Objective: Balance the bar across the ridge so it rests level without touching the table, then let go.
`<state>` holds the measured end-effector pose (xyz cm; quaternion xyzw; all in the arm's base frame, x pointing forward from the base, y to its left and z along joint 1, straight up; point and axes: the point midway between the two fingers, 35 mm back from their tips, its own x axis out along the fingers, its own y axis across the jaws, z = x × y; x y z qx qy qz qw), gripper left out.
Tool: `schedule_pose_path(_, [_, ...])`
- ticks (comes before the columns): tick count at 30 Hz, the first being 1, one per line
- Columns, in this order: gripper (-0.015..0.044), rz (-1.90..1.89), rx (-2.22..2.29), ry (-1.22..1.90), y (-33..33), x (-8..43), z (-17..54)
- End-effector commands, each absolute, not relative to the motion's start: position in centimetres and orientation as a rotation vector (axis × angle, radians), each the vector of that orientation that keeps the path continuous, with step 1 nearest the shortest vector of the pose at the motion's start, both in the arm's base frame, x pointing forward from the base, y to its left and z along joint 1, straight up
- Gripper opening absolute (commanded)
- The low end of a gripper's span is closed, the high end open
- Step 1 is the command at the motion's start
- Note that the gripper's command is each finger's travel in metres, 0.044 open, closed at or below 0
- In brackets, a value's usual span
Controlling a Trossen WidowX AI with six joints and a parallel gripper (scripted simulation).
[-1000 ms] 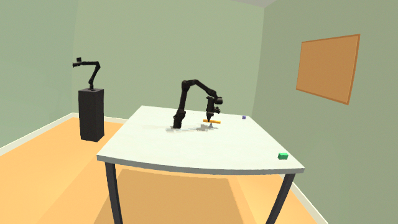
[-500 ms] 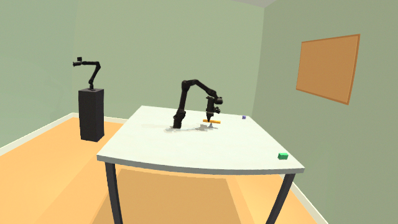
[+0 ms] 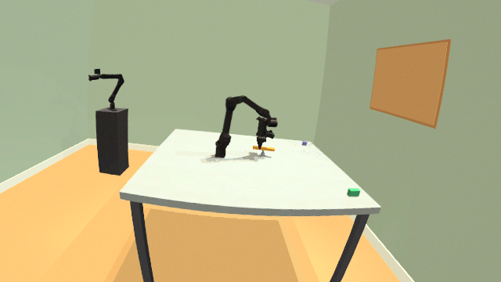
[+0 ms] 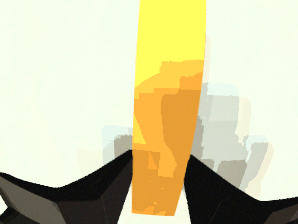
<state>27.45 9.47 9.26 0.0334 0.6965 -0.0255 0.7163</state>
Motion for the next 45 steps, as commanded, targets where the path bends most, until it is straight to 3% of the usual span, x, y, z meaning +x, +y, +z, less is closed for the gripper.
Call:
schedule_pose_path(1, [0.0000,-0.054,0.070,1.543,9.47,27.43,9.28])
schedule_pose_path(39, [0.0000,-0.057,0.074,1.542,9.47,27.45,9.28])
schedule_pose_path(45, [0.0157,-0.057,0.074,1.542,9.47,27.45,9.28])
